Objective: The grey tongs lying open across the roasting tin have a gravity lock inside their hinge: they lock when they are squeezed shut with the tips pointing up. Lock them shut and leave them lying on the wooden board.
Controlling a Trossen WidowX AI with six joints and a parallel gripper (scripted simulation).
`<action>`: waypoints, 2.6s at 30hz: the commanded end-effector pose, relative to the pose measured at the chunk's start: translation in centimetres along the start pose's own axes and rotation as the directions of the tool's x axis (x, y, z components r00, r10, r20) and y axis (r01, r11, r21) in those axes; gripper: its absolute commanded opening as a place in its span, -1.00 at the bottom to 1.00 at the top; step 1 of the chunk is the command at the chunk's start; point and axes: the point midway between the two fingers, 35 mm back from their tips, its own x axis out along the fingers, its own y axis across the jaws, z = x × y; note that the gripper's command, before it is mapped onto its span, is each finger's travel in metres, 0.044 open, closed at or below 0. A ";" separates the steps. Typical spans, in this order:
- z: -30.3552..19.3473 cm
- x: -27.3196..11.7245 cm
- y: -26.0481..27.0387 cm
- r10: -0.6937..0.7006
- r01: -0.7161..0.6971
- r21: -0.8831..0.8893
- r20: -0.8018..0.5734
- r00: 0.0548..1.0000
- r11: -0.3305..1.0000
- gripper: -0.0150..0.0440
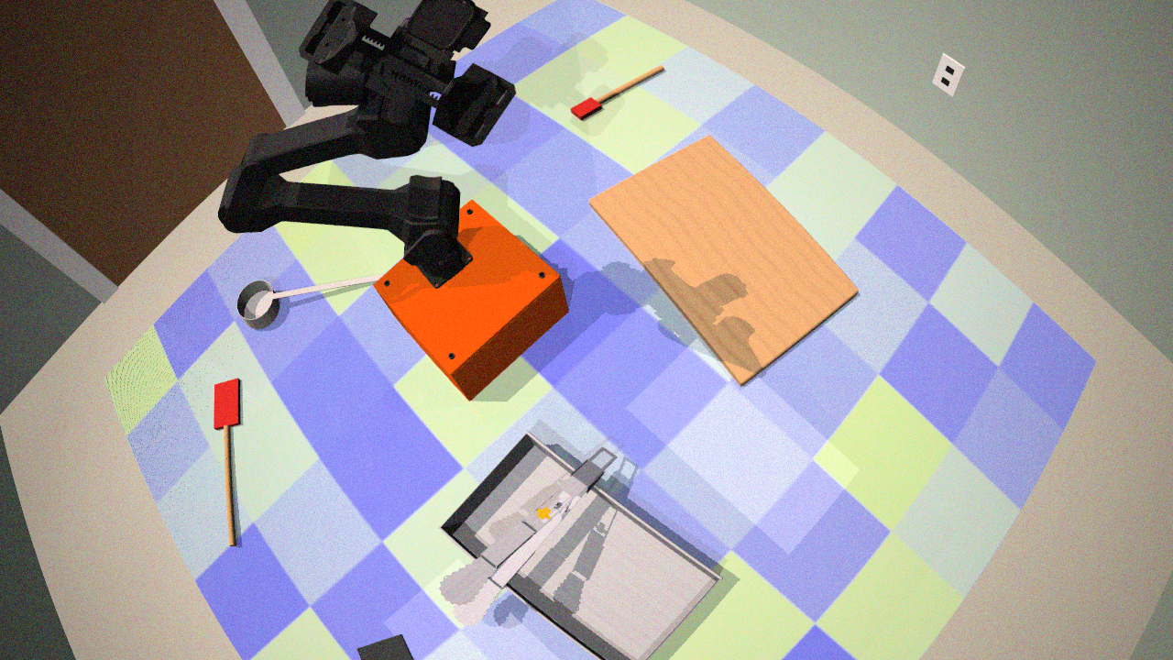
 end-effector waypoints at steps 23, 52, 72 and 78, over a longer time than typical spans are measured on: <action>-0.6 7.3 18.9 0.533 -0.422 -0.776 -0.133 0.836 0.469 -1.00; -31.1 -6.5 27.9 0.638 -0.708 -0.115 -0.551 -0.538 -0.696 -1.00; -32.5 -8.4 27.3 0.609 -0.676 -0.044 -0.481 -0.631 -0.736 -1.00; -33.0 -8.9 27.9 0.609 -0.676 -0.044 -0.481 -0.631 -0.735 -1.00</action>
